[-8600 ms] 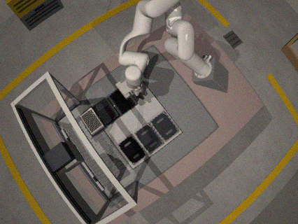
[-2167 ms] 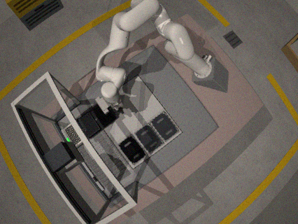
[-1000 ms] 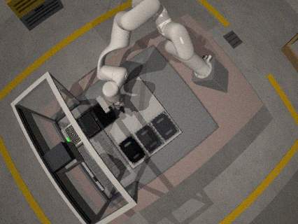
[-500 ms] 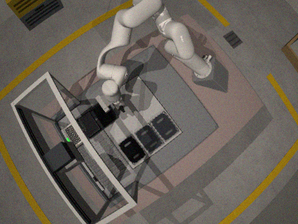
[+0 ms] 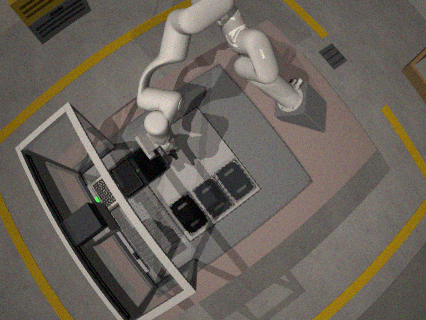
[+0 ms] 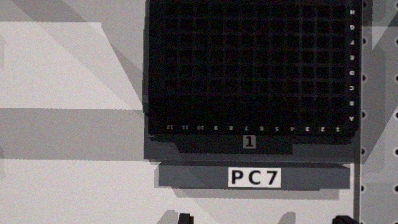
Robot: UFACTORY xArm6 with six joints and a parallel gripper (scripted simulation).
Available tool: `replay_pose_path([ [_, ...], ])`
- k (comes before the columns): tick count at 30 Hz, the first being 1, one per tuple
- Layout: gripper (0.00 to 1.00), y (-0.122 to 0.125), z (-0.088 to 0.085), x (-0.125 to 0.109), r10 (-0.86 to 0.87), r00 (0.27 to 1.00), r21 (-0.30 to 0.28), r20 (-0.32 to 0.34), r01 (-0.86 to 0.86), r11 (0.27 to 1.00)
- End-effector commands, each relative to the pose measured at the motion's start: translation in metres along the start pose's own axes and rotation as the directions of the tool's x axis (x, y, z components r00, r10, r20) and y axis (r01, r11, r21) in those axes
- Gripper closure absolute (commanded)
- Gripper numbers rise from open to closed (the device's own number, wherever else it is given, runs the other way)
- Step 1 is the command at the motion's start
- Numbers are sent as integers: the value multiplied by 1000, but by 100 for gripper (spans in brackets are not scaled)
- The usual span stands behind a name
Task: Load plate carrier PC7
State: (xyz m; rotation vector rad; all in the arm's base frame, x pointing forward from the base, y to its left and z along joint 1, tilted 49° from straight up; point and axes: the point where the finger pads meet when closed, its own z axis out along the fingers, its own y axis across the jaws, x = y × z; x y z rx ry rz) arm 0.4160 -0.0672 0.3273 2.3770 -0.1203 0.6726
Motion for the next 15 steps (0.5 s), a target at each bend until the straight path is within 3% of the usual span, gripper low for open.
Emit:
replay_pose_path([
  [1,18,0,-5,1,1,1000,0,-1,-1,1000],
  [15,18,0,-27,1,1,1000,0,-1,-1,1000],
])
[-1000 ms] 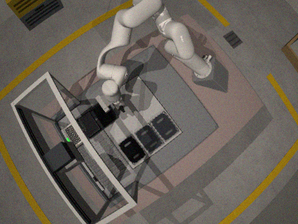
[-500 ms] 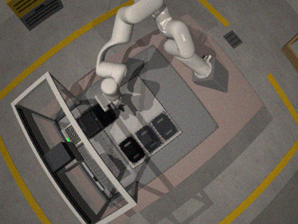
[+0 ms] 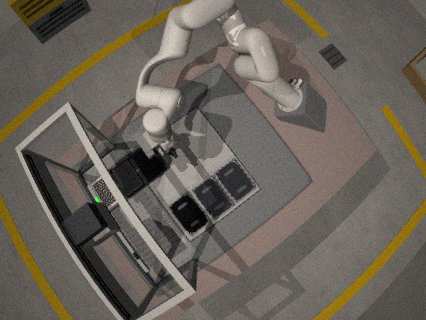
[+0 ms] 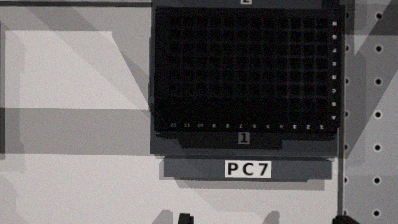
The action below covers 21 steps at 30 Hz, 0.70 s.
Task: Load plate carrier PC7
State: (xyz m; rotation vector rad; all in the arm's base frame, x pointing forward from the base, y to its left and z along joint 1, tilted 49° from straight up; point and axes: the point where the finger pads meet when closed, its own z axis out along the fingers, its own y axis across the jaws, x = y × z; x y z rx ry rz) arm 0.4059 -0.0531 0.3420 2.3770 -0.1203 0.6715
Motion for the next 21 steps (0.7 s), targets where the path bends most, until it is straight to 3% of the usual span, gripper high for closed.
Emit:
replay_pose_path([
  [1,18,0,-4,1,1,1000,0,-2,-1,1000],
  [21,18,0,-34,1,1,1000,1,-2,-1,1000],
])
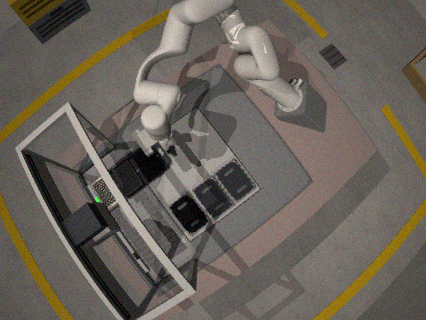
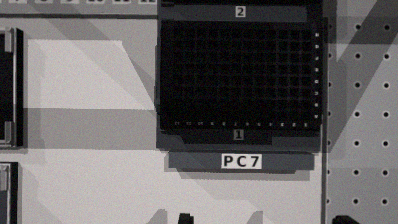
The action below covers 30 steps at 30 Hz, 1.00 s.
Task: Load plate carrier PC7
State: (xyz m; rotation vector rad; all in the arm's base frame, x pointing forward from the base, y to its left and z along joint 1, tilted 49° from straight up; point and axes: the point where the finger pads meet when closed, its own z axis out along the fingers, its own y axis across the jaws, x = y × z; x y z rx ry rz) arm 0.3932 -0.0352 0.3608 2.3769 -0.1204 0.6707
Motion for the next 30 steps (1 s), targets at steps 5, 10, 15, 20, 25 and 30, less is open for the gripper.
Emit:
replay_pose_path([
  [5,18,0,-13,1,1,1000,1,-2,-1,1000],
  [10,18,0,-22,1,1,1000,1,-2,-1,1000],
  [15,18,0,-27,1,1,1000,1,-2,-1,1000],
  [20,18,0,-35,1,1,1000,1,-2,-1,1000],
  [25,18,0,-43,1,1,1000,1,-2,-1,1000],
  [30,18,0,-50,1,1,1000,1,-2,-1,1000],
])
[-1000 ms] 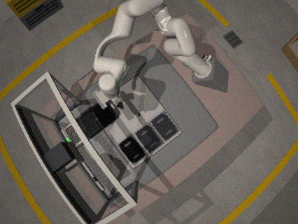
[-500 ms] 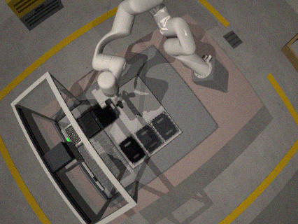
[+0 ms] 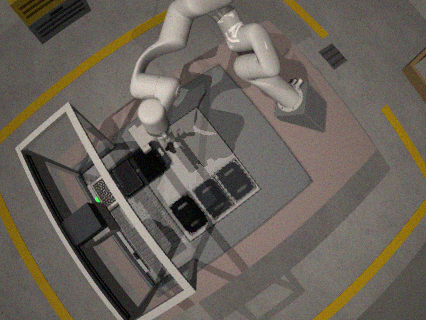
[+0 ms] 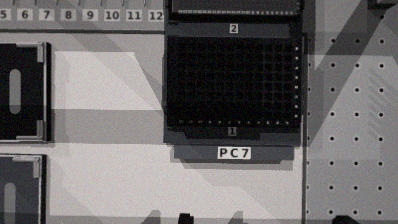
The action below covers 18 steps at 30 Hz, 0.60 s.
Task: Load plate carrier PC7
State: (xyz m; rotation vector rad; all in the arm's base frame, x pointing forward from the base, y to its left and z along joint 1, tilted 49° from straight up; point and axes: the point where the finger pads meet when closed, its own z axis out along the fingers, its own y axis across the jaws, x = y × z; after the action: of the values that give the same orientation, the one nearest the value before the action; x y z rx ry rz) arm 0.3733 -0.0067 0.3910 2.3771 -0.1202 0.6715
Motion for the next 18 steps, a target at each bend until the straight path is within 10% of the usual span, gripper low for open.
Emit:
replay_pose_path([
  [1,18,0,-4,1,1,1000,1,-2,-1,1000],
  [18,18,0,-21,1,1,1000,1,-2,-1,1000],
])
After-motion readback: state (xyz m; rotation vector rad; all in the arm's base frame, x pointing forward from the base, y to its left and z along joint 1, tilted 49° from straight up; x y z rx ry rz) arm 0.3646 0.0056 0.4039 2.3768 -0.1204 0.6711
